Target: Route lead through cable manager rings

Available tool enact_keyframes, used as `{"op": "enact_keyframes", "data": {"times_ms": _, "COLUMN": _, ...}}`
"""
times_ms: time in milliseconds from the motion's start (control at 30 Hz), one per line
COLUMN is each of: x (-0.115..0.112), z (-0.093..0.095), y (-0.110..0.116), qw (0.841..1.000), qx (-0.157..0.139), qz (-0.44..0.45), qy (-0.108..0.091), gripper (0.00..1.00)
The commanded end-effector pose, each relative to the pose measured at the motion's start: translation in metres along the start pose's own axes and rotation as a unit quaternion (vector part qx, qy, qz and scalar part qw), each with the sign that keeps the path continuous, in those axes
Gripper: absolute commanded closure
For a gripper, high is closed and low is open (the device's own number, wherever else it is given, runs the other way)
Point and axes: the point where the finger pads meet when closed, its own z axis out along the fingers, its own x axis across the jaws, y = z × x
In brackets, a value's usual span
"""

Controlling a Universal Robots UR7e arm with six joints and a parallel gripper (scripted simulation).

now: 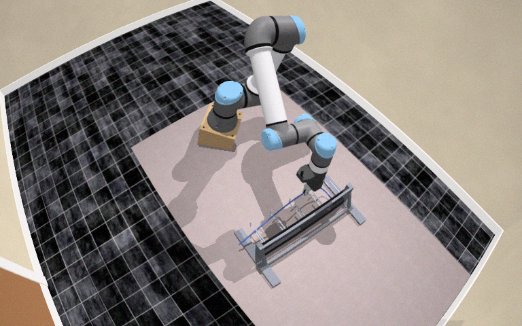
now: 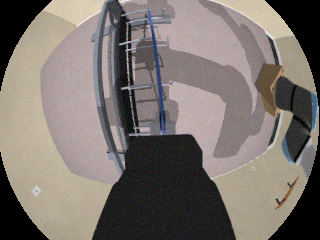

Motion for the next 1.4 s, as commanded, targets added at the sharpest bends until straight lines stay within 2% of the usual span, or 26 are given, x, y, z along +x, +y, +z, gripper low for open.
{"op": "enact_keyframes", "data": {"times_ms": 0, "x": -0.0008, "z": -0.0009, "y": 0.0001, "qw": 1.000, "qx": 0.000, "qz": 0.000, "qy": -0.001, "gripper": 1.00}}
{"op": "enact_keyframes", "data": {"times_ms": 633, "x": 0.0064, "z": -0.0010, "y": -0.0085, "qw": 1.000, "qx": 0.000, "qz": -0.011, "qy": -0.001, "gripper": 1.00}}
{"op": "enact_keyframes", "data": {"times_ms": 1367, "x": 0.0066, "z": -0.0010, "y": -0.0088, "qw": 1.000, "qx": 0.000, "qz": -0.011, "qy": -0.001, "gripper": 1.00}}
